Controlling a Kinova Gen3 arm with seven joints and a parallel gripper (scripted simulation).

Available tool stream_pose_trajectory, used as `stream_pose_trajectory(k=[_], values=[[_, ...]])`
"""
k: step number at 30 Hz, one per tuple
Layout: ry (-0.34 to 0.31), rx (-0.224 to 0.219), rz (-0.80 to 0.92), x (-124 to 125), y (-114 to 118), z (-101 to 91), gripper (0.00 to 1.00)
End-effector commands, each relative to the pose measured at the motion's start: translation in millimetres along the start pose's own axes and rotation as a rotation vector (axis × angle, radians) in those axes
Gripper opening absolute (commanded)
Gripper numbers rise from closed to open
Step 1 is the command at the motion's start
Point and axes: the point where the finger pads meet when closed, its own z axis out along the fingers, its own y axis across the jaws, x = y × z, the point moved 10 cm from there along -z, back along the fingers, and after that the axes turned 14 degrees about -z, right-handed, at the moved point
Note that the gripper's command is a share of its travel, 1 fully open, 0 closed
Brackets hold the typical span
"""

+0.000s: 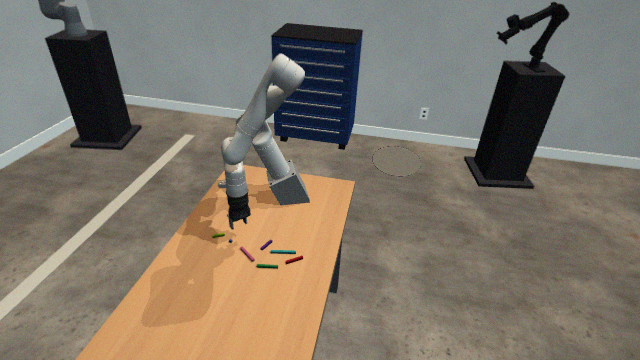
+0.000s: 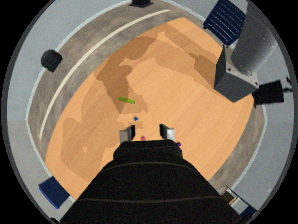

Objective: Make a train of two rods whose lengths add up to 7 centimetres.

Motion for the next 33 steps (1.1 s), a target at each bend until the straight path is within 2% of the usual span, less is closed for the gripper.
stream_pose_trajectory(k=[1,8,10,25,27,33], values=[[0.014,0.002,0.048,-5.6,3.9,1.5,1.0],[0.016,0.002,0.282,-21.0,15.7,4.5,1.0],[0.016,0.002,0.282,-21.0,15.7,4.5,1.0],[0.011,0.009,0.775,-58.0,38.8,11.3,1.0],[0.011,0.009,0.775,-58.0,38.8,11.3,1.0],[0.006,0.012,0.937,-71.1,45.6,13.6,1.0]])
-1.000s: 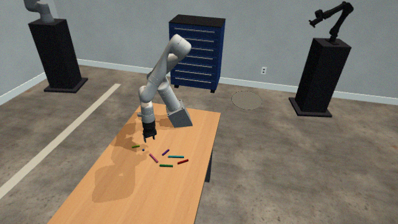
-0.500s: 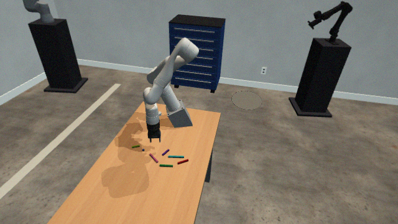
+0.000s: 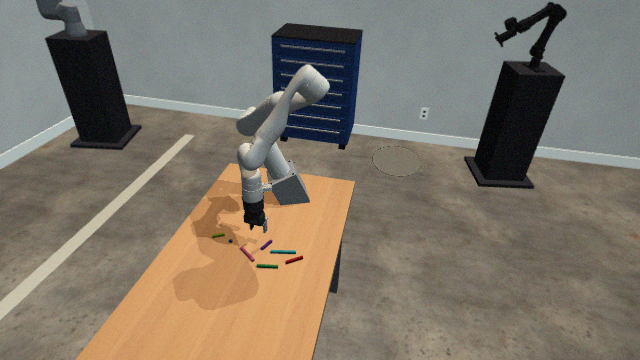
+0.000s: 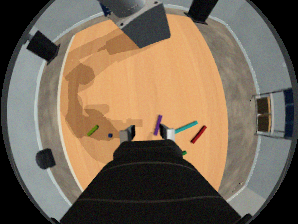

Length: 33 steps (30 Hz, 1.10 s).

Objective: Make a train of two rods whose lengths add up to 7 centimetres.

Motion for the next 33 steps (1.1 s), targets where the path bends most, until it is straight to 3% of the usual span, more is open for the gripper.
stream_pose_trajectory(k=[1,17,33], values=[[0.0,0.009,0.036,-0.9,6.3,1.2,1.0],[-0.009,0.007,0.258,-5.4,26.3,4.5,1.0],[-0.011,0.006,0.301,-6.3,30.1,5.1,1.0]])
